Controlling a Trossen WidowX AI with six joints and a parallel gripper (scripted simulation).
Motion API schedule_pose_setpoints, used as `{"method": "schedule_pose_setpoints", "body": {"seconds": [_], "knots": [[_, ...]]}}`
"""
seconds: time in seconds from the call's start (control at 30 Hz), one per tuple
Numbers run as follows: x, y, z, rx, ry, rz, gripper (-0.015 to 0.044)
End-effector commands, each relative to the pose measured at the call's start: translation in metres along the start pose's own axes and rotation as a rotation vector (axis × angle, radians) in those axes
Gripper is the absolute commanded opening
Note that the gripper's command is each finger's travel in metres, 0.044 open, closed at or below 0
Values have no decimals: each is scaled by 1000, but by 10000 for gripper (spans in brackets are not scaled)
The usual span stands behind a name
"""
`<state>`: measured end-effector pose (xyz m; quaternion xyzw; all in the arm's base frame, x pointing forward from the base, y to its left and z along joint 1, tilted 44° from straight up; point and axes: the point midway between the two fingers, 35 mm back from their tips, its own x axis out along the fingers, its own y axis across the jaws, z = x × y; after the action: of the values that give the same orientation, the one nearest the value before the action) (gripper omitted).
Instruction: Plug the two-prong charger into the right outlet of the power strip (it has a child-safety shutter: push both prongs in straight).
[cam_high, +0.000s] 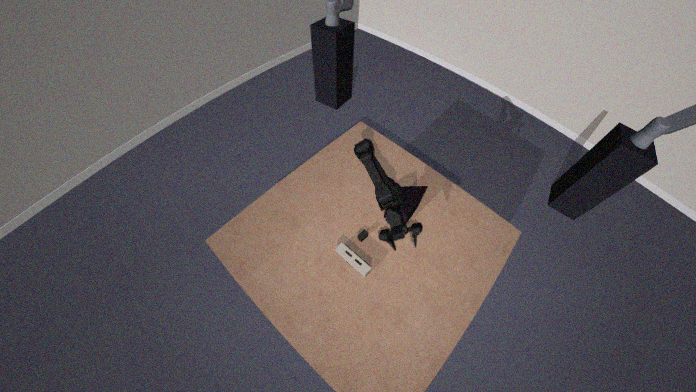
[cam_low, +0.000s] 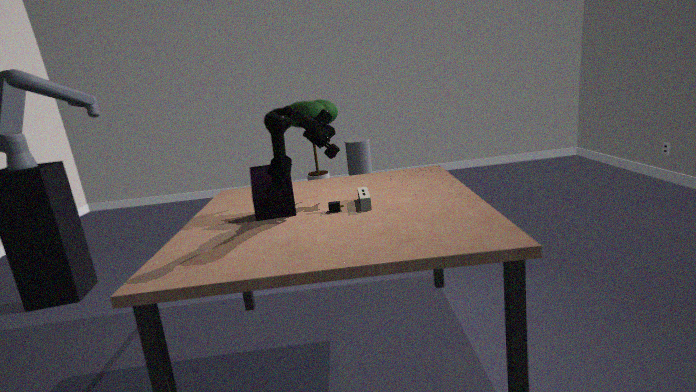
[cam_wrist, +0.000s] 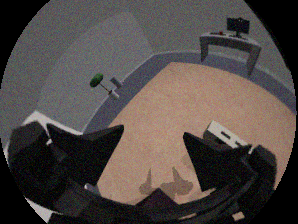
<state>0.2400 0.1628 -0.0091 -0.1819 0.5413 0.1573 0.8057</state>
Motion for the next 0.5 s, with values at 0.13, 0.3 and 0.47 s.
{"method": "schedule_pose_setpoints", "body": {"seconds": [0.13, 0.3, 0.47], "knots": [[3, -37, -6, 102, 62, -113, 440], [3, -62, -15, 169, 113, -193, 440], [2, -87, -25, 233, 166, -271, 440]]}}
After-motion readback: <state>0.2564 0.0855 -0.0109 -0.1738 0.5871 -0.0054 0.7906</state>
